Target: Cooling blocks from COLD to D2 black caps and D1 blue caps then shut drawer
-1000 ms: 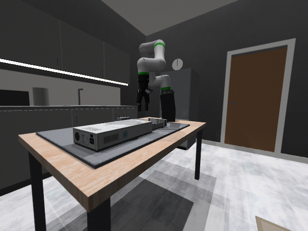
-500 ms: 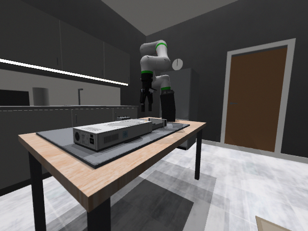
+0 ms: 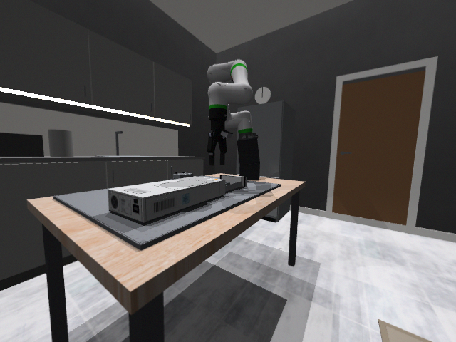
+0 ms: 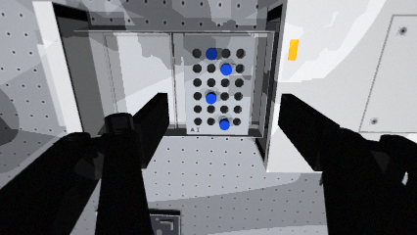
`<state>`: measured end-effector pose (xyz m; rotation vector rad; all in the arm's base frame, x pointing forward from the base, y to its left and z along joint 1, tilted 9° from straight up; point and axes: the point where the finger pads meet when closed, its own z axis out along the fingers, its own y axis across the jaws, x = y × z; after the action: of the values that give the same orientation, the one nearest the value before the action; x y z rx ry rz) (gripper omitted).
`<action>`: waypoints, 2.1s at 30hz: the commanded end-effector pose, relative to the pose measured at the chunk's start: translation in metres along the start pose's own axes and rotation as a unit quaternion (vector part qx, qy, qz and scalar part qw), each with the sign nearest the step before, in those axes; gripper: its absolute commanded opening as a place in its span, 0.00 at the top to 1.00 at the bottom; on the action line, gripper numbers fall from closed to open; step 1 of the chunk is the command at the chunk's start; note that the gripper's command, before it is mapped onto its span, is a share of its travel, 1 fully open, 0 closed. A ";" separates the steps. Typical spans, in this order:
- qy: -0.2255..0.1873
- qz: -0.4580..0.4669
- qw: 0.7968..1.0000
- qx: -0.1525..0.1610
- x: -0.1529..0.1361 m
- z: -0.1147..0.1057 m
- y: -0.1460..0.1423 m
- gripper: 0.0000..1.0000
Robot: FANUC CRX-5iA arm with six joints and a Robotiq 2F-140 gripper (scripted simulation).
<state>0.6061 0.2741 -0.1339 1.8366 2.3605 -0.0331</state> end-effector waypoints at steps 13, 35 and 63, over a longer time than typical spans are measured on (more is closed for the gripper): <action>0.000 0.000 1.000 -0.001 -0.003 0.015 0.000 0.34; 0.000 0.000 1.000 -0.001 -0.005 0.039 -0.001 0.34; 0.000 0.000 1.000 -0.001 -0.005 0.073 -0.001 0.34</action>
<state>0.6128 0.2602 -0.2047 1.8362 2.3605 -0.0331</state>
